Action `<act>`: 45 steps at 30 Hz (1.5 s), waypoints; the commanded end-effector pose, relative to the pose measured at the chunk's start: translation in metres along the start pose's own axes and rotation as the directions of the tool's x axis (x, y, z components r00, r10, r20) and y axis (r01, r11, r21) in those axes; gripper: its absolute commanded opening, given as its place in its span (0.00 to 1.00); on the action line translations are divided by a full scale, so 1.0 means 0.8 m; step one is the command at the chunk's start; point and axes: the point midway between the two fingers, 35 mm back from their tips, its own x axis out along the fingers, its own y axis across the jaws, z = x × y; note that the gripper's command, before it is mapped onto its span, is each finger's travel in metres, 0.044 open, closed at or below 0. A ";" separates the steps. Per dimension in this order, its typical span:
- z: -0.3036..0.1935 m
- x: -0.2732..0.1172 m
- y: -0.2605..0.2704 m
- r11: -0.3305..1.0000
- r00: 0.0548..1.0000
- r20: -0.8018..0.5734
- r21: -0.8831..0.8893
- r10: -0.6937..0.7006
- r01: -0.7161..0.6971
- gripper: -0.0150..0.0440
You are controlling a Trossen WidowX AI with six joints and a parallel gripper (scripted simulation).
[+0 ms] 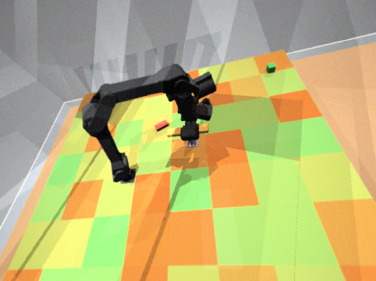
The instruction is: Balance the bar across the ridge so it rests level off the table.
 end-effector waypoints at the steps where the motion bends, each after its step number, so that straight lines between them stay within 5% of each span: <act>1: 0.000 0.009 0.002 1.000 1.000 -0.003 -0.002 0.004 -0.004 0.25; 45: -0.002 0.039 0.002 1.000 1.000 -0.004 -0.003 0.004 -0.004 0.25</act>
